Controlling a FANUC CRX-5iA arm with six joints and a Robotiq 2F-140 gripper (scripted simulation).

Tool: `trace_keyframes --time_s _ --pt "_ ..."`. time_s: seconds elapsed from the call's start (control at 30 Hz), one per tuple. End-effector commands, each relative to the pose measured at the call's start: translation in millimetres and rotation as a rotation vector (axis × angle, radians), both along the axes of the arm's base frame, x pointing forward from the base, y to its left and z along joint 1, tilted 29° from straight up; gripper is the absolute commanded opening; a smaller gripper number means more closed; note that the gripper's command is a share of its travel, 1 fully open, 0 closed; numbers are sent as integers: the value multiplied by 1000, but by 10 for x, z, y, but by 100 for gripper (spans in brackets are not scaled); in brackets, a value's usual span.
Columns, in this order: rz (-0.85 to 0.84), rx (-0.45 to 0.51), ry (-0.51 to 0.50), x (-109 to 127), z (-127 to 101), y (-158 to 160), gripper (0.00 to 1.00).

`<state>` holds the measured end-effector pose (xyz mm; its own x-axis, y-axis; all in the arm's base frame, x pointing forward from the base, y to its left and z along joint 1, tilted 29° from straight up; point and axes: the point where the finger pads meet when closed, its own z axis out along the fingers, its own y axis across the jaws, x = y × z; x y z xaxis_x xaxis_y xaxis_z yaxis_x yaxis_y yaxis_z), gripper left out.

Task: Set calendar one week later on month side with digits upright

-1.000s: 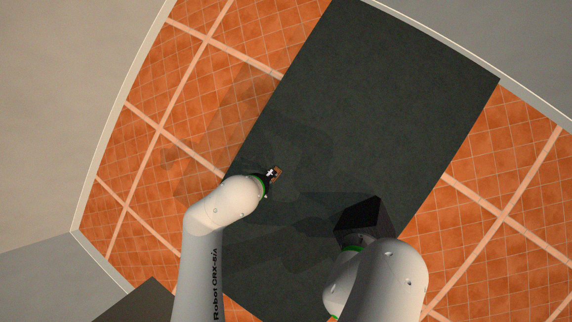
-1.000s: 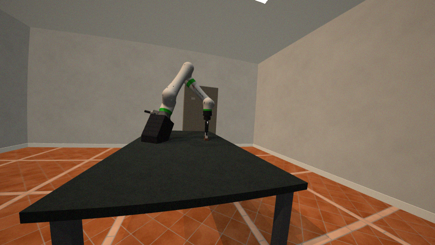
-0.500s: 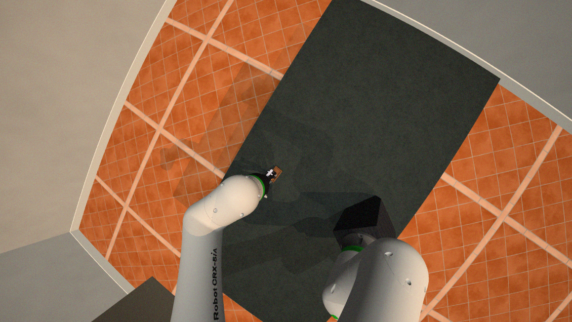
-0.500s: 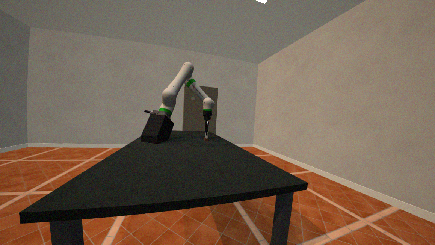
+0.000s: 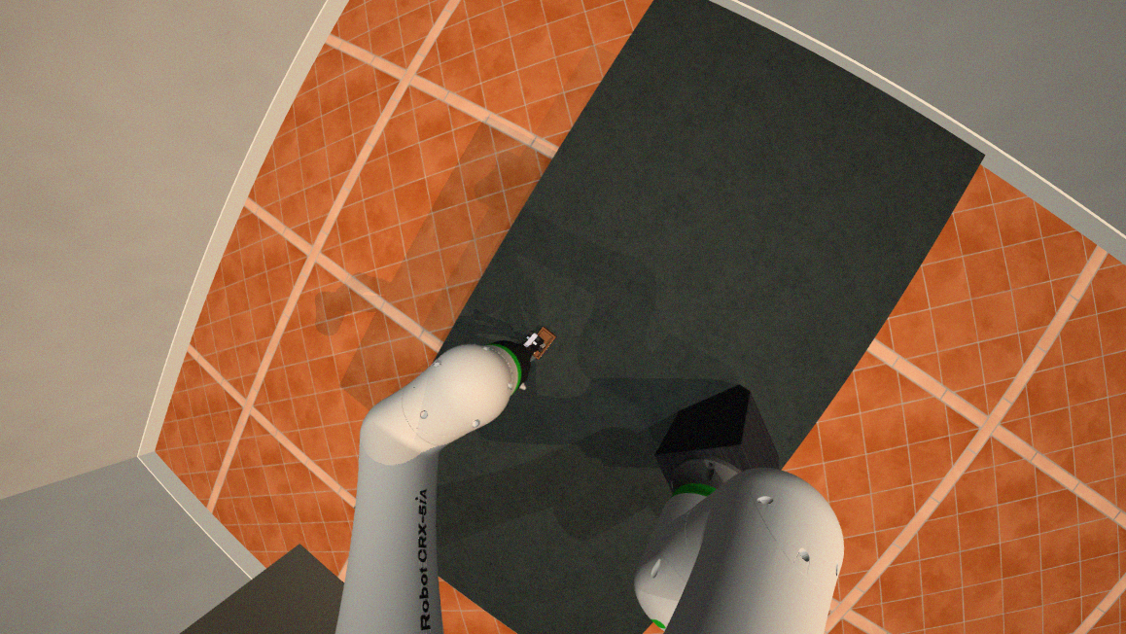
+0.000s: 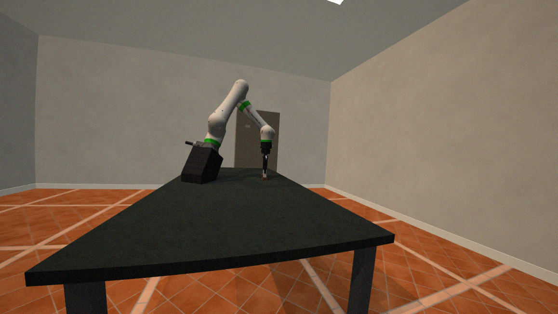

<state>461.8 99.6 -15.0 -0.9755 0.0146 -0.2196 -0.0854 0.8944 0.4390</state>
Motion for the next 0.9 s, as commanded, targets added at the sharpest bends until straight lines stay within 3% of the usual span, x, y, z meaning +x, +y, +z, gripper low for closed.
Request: trace_keyframes --time_s 0.0,0.33,0.7,0.87 --pt "0 0 0 1 0 -1 16" --pt "0 0 0 -17 79 -42 16" --pt "0 0 0 -167 721 -371 16" --pt "0 0 0 -194 837 -430 16"
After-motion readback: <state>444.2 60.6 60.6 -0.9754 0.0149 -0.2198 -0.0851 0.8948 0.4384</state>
